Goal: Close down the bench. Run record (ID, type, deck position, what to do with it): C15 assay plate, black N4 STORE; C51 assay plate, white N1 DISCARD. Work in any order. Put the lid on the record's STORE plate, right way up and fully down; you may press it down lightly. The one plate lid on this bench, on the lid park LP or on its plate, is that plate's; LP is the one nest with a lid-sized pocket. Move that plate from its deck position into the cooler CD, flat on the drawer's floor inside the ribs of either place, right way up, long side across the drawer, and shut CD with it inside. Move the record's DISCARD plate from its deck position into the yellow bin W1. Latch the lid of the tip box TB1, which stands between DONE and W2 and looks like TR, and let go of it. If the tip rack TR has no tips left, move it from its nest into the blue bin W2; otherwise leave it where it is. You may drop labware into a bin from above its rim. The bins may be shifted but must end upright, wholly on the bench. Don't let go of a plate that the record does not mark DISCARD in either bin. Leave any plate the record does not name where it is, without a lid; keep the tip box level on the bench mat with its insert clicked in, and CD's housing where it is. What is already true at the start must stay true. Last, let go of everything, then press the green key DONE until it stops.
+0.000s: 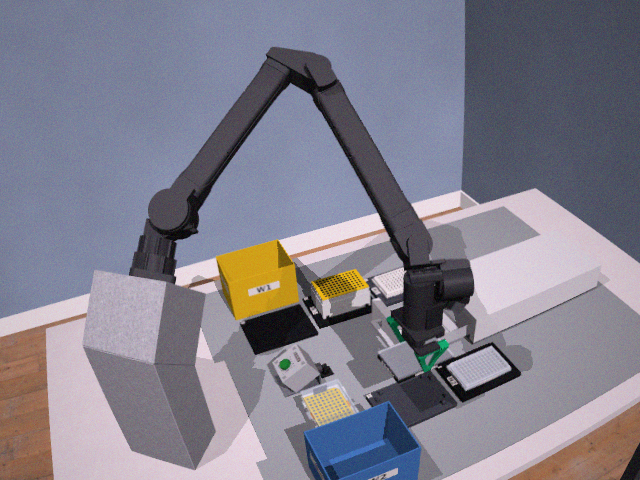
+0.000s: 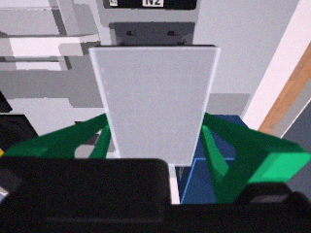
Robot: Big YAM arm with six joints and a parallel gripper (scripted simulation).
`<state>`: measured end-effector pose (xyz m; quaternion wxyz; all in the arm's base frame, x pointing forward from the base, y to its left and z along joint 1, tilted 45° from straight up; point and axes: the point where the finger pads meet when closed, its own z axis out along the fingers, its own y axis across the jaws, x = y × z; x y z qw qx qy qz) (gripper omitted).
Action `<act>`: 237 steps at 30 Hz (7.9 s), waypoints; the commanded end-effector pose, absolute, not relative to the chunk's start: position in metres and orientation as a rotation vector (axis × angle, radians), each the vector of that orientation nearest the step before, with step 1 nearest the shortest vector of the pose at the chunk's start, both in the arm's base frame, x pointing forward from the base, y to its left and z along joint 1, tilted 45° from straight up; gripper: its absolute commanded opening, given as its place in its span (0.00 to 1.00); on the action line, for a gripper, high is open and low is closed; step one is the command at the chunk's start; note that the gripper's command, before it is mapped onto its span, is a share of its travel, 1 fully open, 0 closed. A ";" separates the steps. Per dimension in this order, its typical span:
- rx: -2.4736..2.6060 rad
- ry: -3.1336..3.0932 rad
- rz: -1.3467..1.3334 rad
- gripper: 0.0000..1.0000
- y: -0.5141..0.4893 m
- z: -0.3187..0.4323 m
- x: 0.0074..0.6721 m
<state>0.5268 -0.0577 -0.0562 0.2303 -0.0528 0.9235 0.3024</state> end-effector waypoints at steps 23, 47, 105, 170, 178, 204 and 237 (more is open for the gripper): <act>-0.741 2.327 0.614 0.00 -0.032 -0.011 0.551; -1.478 1.844 0.273 0.00 0.005 0.034 0.573; -1.751 1.559 0.115 0.00 0.091 0.129 0.618; -1.752 1.567 0.128 0.00 0.107 0.099 0.627; -1.751 1.563 0.123 0.00 0.112 0.095 0.634; -1.751 1.564 0.126 0.00 0.131 0.073 0.646; -1.751 1.566 0.129 0.00 0.155 0.043 0.660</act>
